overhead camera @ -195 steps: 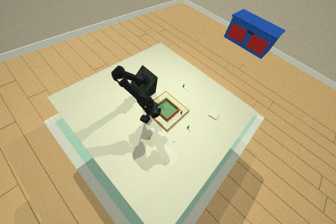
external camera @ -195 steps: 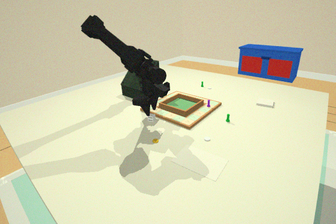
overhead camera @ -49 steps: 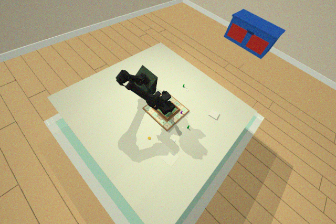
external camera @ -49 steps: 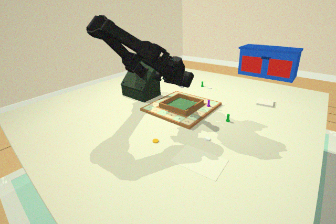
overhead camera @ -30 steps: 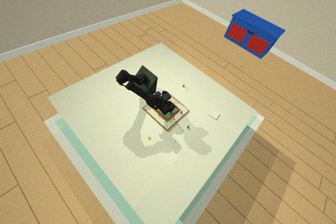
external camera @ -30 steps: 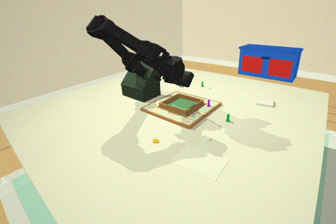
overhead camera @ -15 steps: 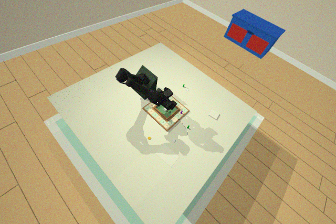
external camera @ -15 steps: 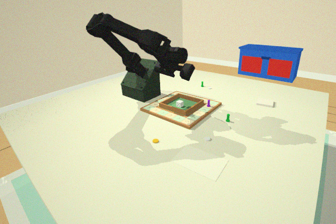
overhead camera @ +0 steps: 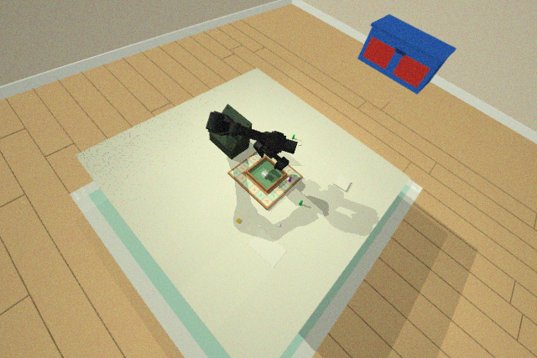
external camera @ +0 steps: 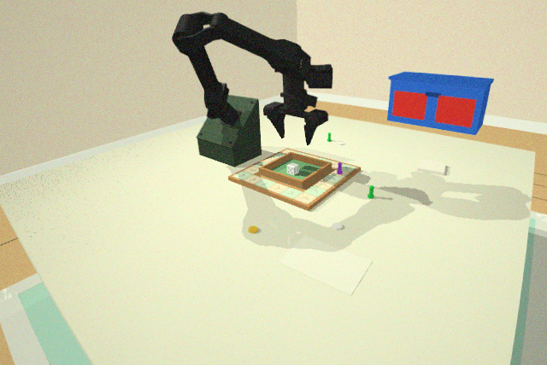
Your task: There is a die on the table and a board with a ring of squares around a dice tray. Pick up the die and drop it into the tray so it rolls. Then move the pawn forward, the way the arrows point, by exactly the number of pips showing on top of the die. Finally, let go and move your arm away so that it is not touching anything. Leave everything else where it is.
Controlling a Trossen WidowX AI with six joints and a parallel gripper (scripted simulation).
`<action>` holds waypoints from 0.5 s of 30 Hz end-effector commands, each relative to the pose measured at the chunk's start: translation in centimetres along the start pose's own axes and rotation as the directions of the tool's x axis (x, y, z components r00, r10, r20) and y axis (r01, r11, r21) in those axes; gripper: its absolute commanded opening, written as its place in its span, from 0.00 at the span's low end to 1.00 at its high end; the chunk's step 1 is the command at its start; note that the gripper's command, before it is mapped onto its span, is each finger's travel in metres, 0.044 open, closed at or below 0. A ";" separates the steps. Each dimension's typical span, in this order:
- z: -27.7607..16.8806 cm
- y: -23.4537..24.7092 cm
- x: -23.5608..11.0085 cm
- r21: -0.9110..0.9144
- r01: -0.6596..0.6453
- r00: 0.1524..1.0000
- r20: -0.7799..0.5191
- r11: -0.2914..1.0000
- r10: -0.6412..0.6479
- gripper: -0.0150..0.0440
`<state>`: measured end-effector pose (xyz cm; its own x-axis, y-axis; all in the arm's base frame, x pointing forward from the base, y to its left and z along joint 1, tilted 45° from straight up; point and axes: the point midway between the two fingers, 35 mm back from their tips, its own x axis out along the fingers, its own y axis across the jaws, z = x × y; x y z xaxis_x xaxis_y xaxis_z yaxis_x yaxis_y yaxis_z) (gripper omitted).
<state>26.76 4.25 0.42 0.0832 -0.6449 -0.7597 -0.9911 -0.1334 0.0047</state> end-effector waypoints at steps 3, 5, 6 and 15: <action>0.5 -1.3 0.1 0.141 0.000 1.000 0.001 0.990 0.000 0.87; 1.2 -3.1 0.3 0.331 0.008 1.000 -0.010 0.943 -0.005 0.78; 1.6 -3.9 0.4 0.422 0.014 1.000 -0.015 0.906 -0.008 0.73; 5.6 -10.8 2.7 0.961 0.069 0.998 -0.063 0.266 -0.032 0.59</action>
<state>32.01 6.41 -1.64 0.1001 -0.6547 -0.7492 -0.8661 0.3133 -0.3895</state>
